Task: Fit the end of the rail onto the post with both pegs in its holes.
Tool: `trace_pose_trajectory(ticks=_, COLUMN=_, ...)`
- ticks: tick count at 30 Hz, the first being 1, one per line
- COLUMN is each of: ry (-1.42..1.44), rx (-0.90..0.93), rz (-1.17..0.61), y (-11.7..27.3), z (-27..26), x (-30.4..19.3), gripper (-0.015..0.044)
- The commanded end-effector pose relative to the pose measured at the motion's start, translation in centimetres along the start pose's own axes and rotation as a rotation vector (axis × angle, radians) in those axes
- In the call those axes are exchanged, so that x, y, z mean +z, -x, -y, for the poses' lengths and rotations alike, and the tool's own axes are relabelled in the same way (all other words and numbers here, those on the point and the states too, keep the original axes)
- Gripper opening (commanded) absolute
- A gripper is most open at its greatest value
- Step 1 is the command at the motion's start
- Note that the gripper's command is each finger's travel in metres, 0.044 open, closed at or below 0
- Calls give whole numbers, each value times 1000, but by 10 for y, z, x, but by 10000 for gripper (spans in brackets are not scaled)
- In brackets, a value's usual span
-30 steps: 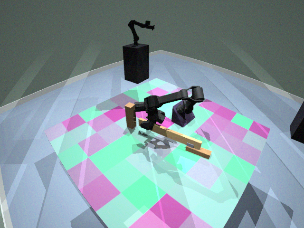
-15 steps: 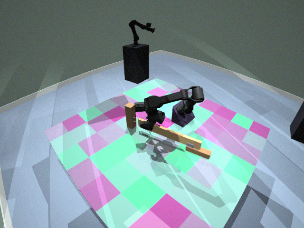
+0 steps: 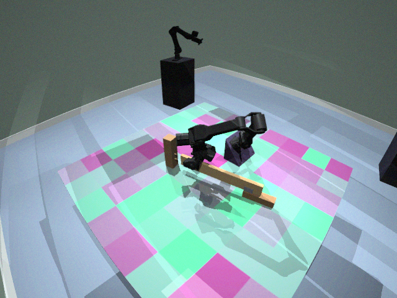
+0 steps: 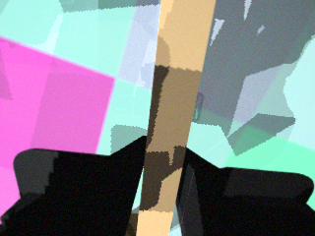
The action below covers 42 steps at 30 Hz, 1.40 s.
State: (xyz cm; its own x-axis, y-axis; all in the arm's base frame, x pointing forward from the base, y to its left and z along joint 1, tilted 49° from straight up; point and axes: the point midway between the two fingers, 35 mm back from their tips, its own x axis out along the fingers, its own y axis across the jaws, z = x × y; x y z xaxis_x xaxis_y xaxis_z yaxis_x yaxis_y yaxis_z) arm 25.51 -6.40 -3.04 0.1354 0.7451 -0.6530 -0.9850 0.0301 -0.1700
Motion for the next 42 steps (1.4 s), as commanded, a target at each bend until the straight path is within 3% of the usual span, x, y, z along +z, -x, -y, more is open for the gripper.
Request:
trace_pose_trajectory(ticks=1, ry=-1, rx=-8, rz=-5, y=3, z=0, x=-1, gripper=0)
trace_pose_trajectory(ticks=42, ry=0, rx=-8, rz=-5, y=3, z=0, x=-9, gripper=0)
